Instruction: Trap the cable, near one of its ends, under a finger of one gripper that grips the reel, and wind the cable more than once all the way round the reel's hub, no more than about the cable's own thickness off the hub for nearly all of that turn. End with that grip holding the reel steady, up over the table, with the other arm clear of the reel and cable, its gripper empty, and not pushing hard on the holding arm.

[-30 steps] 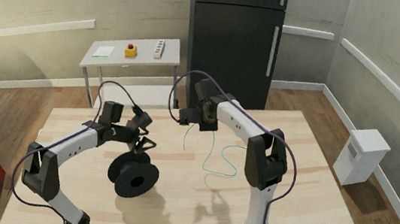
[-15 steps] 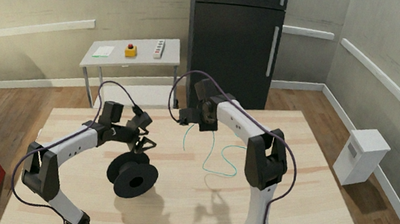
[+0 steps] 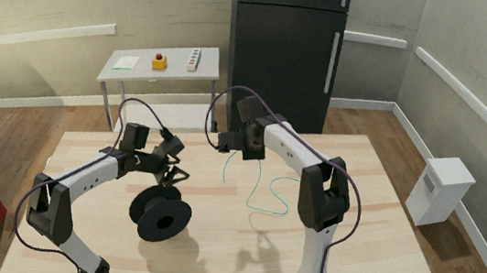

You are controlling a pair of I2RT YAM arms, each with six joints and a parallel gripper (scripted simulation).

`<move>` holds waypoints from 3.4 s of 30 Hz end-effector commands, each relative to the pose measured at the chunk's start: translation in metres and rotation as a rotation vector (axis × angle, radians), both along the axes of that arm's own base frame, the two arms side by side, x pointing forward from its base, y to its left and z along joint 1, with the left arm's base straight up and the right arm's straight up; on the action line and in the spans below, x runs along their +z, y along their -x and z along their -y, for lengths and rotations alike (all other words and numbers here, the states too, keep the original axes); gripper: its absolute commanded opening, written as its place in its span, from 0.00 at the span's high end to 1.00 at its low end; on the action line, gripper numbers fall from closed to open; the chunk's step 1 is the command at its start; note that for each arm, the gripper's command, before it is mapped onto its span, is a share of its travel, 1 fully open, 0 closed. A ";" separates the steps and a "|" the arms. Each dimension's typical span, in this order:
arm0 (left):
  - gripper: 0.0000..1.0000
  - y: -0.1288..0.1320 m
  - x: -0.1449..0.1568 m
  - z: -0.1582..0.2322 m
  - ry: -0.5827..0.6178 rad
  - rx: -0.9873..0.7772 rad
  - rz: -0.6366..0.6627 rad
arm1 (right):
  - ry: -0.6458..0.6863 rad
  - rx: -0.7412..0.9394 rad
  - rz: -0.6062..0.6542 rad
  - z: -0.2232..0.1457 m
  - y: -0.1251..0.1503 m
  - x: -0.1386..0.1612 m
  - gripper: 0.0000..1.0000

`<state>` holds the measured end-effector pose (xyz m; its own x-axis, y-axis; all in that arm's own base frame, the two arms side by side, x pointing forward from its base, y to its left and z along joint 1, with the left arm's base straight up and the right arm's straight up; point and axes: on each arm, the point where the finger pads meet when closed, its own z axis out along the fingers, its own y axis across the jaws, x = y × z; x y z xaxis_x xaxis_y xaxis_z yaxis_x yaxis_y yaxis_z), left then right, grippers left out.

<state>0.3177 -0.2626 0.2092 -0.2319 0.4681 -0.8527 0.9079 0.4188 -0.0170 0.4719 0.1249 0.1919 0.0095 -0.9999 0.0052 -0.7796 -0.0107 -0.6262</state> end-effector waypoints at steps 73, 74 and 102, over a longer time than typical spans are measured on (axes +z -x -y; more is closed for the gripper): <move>0.25 0.045 0.026 -0.089 0.014 0.058 0.018 | -0.004 -0.006 0.022 0.003 0.002 0.009 1.00; 0.25 0.046 0.026 -0.090 0.014 0.059 0.017 | -0.004 -0.006 0.022 0.003 0.002 0.009 1.00; 0.25 0.047 0.028 -0.094 0.018 0.064 0.030 | -0.004 -0.006 0.023 0.003 0.003 0.011 1.00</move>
